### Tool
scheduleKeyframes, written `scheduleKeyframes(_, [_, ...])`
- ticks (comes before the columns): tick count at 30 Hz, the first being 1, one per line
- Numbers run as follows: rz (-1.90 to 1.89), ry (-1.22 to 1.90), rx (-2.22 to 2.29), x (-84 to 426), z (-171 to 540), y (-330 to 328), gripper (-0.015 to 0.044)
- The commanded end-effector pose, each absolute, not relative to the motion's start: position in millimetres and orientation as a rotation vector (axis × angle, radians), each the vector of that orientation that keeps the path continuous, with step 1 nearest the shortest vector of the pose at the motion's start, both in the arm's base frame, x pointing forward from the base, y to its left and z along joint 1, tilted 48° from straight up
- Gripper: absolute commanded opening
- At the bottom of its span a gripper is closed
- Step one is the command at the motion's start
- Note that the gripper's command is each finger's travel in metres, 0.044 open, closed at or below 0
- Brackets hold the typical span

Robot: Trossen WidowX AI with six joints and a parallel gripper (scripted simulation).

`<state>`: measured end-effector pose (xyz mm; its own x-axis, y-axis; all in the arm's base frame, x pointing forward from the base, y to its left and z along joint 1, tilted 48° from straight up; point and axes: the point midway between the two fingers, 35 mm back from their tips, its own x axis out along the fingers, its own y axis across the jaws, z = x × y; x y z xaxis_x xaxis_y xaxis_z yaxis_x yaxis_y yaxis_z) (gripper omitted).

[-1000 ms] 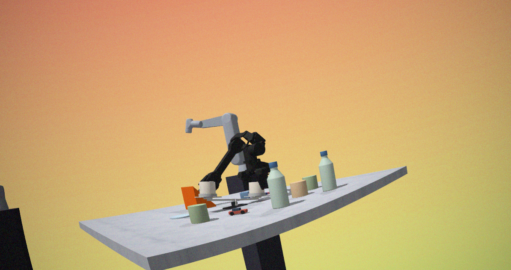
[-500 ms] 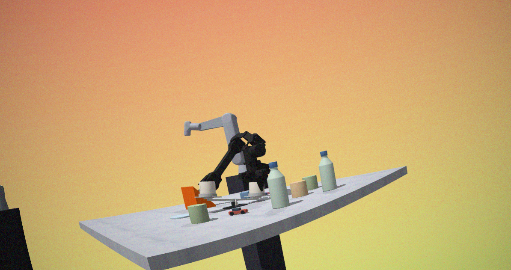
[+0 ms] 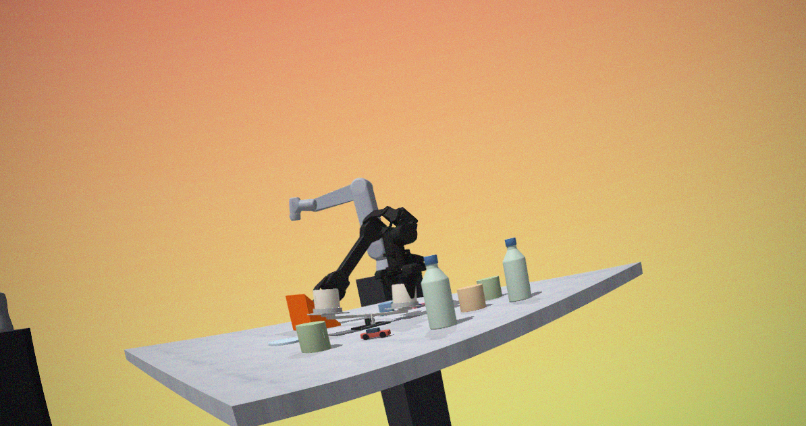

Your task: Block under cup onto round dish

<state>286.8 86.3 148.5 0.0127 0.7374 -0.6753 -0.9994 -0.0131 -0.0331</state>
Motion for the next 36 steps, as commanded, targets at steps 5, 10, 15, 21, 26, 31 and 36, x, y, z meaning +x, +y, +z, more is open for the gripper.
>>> scheduleKeyframes(5, [1.472,0.54,-0.627,289.4,157.1,77.3,0.0])
scheduleKeyframes(10, [1.462,0.537,-0.633,290.1,161.5,72.4,0.0])
scheduleKeyframes(15, [1.452,0.533,-0.639,290.6,165.8,67.5,0.0])
scheduleKeyframes(21, [1.44,0.529,-0.647,291.0,171.1,61.6,0.0])
scheduleKeyframes(26, [1.43,0.526,-0.653,291.1,175.5,56.6,0.0])
scheduleKeyframes(31, [1.42,0.523,-0.66,291.1,179.9,51.7,0.0])
scheduleKeyframes(36, [1.41,0.52,-0.666,290.9,184.3,46.9,0.0])
